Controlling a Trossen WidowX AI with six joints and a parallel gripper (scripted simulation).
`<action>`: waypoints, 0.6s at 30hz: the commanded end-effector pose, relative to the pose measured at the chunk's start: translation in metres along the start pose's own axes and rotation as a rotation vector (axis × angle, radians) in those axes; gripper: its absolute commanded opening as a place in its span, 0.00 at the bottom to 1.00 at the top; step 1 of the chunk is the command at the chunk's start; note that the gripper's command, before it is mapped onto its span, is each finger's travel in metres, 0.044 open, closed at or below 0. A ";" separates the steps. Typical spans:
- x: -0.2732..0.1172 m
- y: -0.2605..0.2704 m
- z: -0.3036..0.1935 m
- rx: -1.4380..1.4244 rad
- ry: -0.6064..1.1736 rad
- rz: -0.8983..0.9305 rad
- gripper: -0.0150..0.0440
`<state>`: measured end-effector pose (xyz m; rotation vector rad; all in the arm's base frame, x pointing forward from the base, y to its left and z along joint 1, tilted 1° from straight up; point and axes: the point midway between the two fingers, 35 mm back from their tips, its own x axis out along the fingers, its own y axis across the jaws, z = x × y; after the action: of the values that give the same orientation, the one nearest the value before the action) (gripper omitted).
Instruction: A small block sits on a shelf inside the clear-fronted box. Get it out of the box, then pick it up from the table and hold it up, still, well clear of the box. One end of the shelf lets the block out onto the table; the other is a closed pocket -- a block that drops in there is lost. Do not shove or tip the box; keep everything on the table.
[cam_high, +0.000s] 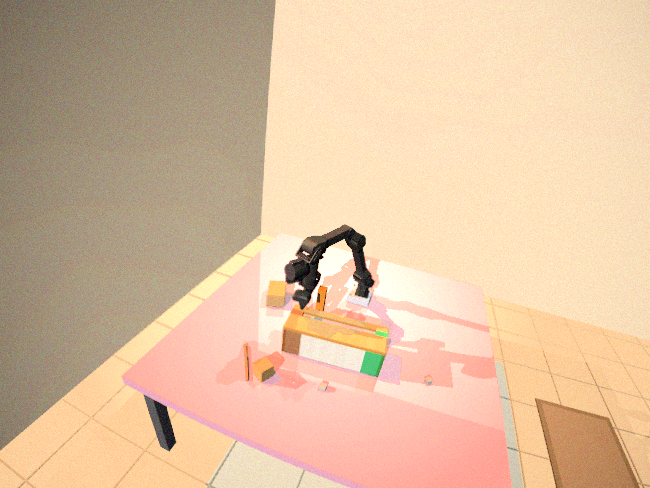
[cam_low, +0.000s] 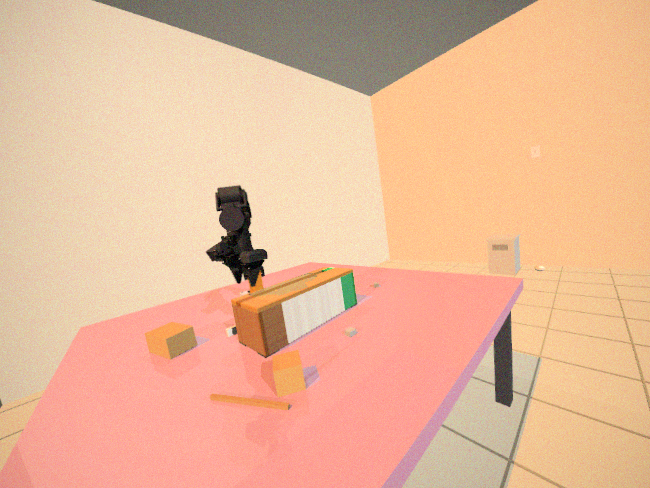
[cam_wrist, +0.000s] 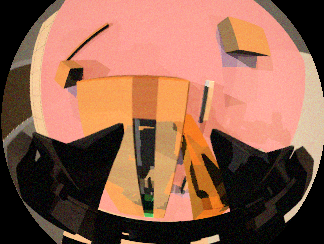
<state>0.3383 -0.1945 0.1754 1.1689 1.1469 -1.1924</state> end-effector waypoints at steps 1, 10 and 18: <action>0.001 0.000 -0.008 0.003 0.006 -0.001 0.93; 0.000 0.002 -0.023 0.003 0.007 -0.001 0.93; 0.000 0.004 -0.036 0.003 0.008 -0.001 0.93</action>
<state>0.3420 -0.1646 0.1748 1.1728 1.1493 -1.1896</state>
